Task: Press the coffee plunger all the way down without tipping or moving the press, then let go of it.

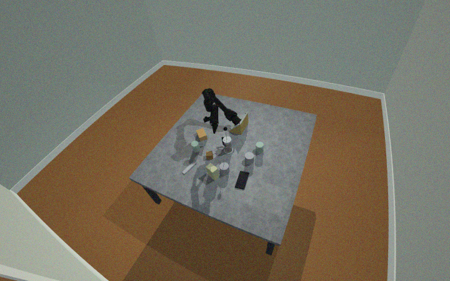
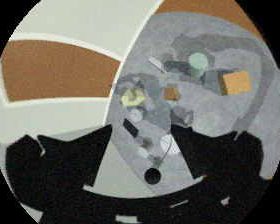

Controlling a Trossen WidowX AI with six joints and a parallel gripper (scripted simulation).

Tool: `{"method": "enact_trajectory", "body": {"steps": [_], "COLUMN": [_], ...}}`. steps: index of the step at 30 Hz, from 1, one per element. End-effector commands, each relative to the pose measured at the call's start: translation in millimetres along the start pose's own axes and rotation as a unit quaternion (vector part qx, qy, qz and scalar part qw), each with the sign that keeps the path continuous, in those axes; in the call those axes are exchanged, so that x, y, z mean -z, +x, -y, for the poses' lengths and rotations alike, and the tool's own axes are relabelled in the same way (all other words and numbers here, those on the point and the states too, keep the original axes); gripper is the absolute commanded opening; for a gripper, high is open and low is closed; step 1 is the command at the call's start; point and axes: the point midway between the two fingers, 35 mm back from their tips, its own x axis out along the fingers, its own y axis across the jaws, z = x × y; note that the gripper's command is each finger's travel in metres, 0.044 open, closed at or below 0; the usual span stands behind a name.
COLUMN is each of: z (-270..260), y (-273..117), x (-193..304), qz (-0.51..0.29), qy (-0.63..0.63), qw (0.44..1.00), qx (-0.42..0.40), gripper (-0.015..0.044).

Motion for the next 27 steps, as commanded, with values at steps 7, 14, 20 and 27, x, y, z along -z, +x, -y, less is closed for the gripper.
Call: {"method": "enact_trajectory", "body": {"steps": [7, 14, 20, 27], "z": [-6.6, -4.8, 22.5, 31.8], "y": [-77.5, -107.5, -76.0, -64.0], "x": [75.0, 95.2, 100.6, 101.4], "qz": [0.108, 0.173, 0.173, 0.174], "qy": [-0.433, -0.564, -0.564, -0.564], "qw": [0.895, 0.807, 0.807, 0.807], "qx": [-0.014, -0.025, -0.025, -0.024], "gripper": [0.044, 0.044, 0.044, 0.044]}}
